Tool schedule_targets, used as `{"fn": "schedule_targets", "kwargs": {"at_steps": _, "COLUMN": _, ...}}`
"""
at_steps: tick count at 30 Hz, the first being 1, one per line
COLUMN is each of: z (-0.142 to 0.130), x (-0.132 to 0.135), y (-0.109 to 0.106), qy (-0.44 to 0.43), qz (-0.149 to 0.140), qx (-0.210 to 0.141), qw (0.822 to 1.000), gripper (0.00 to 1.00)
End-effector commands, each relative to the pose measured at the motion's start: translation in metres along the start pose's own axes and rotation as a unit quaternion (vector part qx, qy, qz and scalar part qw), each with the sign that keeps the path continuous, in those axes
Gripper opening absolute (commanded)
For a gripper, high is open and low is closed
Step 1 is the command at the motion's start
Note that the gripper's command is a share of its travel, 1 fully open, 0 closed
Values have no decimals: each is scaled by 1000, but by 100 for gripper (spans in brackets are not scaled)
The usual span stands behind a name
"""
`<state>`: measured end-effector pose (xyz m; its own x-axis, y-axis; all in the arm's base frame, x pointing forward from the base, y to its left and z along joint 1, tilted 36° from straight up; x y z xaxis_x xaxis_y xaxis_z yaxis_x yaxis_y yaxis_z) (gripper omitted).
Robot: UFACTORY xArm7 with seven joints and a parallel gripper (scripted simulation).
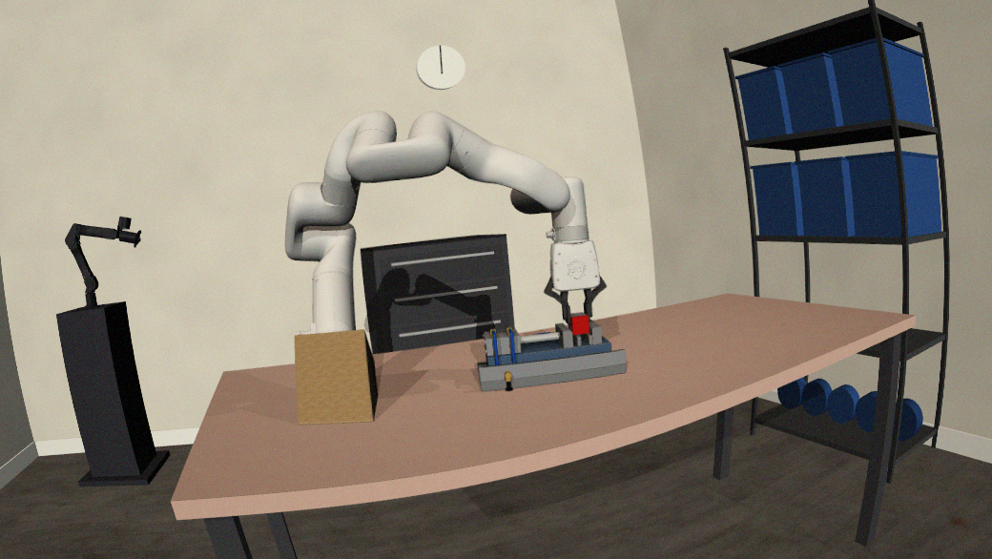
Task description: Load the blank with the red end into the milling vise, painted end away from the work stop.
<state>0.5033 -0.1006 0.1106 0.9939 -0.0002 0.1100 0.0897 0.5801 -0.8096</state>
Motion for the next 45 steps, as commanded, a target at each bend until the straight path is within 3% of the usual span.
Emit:
{"fn": "schedule_targets", "kwargs": {"at_steps": 1, "z": 0, "x": 2, "y": -2, "qy": 0, "qz": -2, "qx": -1, "qw": 1000, "gripper": 0}}
{"fn": "schedule_targets", "kwargs": {"at_steps": 45, "z": 5, "x": 7, "y": -2, "qy": 0, "qz": -2, "qx": -1, "qw": 1000, "gripper": 0}}
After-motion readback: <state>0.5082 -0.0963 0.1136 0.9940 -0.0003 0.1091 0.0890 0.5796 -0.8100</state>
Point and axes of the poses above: the point where the finger pads meet when closed, its own y axis out along the fingers, its own x axis across the jaws, z = x × y, the point moved 9 cm from there along -y, back along the fingers, and after that the axes turned 15 degrees about -y, right-handed, at the moved point
